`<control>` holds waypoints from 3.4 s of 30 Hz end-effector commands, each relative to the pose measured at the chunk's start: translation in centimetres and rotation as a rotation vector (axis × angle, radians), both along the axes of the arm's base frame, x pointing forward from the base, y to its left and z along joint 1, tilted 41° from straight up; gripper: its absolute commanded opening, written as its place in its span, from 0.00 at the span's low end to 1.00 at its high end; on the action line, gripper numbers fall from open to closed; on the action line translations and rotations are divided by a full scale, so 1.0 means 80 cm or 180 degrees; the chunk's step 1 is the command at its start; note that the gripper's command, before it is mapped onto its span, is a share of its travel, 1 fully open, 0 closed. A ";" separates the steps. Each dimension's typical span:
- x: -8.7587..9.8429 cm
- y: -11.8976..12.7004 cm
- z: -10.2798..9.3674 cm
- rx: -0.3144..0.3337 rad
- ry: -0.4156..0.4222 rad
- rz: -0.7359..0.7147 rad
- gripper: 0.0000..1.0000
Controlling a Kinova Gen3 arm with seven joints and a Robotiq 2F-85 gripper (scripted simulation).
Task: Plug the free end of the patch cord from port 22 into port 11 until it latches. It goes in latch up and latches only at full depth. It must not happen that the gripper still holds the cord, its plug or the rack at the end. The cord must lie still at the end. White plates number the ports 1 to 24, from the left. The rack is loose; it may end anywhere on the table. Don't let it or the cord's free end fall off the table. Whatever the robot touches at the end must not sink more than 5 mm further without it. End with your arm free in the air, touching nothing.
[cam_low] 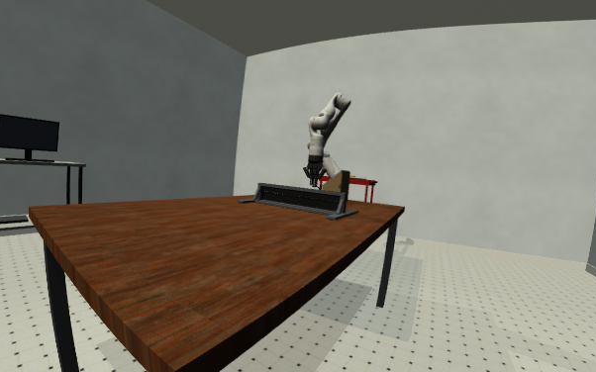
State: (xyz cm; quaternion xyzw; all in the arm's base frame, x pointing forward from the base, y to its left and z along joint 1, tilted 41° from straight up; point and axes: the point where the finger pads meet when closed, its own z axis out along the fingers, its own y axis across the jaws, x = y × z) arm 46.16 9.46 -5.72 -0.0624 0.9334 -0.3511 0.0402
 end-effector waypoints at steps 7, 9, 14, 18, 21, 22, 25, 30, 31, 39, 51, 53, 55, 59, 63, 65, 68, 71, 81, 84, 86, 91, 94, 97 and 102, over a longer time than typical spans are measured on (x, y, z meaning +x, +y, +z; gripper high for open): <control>0.000 0.001 0.001 0.0004 -0.0003 0.0004 0.00; 0.000 0.001 0.001 0.0004 -0.0003 0.0004 0.00; 0.000 0.001 0.001 0.0004 -0.0003 0.0004 0.00; 0.000 0.001 0.001 0.0004 -0.0003 0.0004 0.00; 0.000 0.001 0.001 0.0004 -0.0003 0.0004 0.00; 0.000 0.001 0.001 0.0004 -0.0003 0.0004 0.00; 0.000 0.001 0.001 0.0004 -0.0003 0.0004 0.00; 0.002 0.001 0.000 0.0005 -0.0002 0.0004 0.00; 0.002 0.000 0.000 0.0005 -0.0001 0.0004 0.00; 0.008 -0.002 -0.004 0.0007 0.0003 0.0004 0.00; 0.028 -0.010 -0.018 0.0007 0.0003 0.0004 0.00; 0.031 -0.012 -0.020 0.0007 0.0003 0.0004 0.00; 0.031 -0.012 -0.020 0.0007 0.0003 0.0004 0.00; 0.037 -0.014 -0.023 0.0007 0.0003 0.0004 0.00; 0.040 -0.015 -0.026 0.0007 0.0003 0.0004 0.00; 0.041 -0.016 -0.027 0.0007 0.0003 0.0004 0.00; 0.042 -0.016 -0.027 0.0007 0.0003 0.0004 0.00; 0.043 -0.016 -0.027 0.0007 0.0003 0.0004 0.00; 0.043 -0.016 -0.027 0.0007 0.0003 0.0004 0.00; 0.043 -0.016 -0.027 0.0007 0.0003 0.0004 0.00; 0.043 -0.016 -0.027 0.0007 0.0003 0.0004 0.00; 0.044 -0.016 -0.027 0.0007 0.0003 0.0004 0.00; 0.047 -0.016 -0.027 0.0007 0.0003 0.0005 0.00; 0.051 -0.015 -0.027 0.0007 0.0003 0.0005 0.00; 0.061 -0.014 -0.027 0.0007 0.0003 0.0005 0.00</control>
